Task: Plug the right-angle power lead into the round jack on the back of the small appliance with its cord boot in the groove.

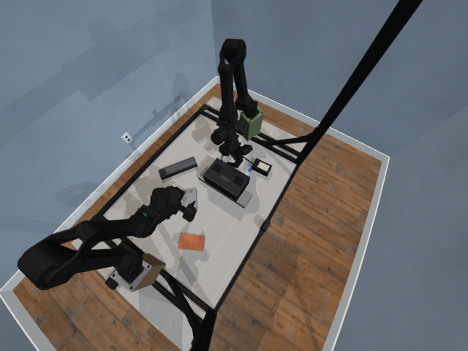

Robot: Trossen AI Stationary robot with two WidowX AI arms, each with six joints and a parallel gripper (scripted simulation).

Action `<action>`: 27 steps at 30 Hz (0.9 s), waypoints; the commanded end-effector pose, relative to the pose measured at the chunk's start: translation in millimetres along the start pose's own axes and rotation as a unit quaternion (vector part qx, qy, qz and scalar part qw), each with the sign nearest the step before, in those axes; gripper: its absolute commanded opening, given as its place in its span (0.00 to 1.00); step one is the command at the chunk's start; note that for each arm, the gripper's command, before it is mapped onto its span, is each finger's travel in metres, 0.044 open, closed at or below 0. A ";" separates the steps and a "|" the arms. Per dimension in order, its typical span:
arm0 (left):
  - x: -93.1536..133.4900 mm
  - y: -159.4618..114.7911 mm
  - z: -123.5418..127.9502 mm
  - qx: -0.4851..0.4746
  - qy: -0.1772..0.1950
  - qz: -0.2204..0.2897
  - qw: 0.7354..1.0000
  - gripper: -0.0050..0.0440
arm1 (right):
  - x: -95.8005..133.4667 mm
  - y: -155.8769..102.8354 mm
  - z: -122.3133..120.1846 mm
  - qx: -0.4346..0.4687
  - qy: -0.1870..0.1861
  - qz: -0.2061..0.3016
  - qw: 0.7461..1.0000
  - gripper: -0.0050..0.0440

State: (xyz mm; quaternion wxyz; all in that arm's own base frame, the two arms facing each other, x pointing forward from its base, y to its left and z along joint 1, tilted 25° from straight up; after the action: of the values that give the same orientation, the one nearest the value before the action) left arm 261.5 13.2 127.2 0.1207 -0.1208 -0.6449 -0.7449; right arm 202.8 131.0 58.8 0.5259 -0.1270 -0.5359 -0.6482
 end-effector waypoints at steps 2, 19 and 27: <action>0.1 0.0 -0.3 0.001 -0.002 -0.001 1.000 0.92 | -0.5 2.3 1.0 0.002 0.003 0.001 1.000 0.10; 0.1 0.0 -0.3 0.001 -0.002 -0.001 1.000 0.92 | -1.2 5.3 1.4 0.002 0.003 0.001 1.000 0.10; 0.1 0.0 -0.3 0.001 -0.002 -0.001 1.000 0.92 | -1.4 6.0 1.5 0.002 0.003 0.001 1.000 0.10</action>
State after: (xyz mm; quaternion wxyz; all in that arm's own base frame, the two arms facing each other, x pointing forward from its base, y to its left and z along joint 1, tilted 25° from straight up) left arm 261.5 13.2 127.2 0.1207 -0.1208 -0.6450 -0.7449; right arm 207.2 132.9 61.2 0.5257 -0.1266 -0.5360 -0.6483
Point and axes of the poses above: on each arm, the point midway between the two fingers, 35 mm back from their tips, its own x axis back along the fingers, its own z axis across the jaws, y = z × x, the point moved 4 cm from there along x, back along the fingers, and after that the axes turned 6 degrees about -x, right-handed, at the moved point
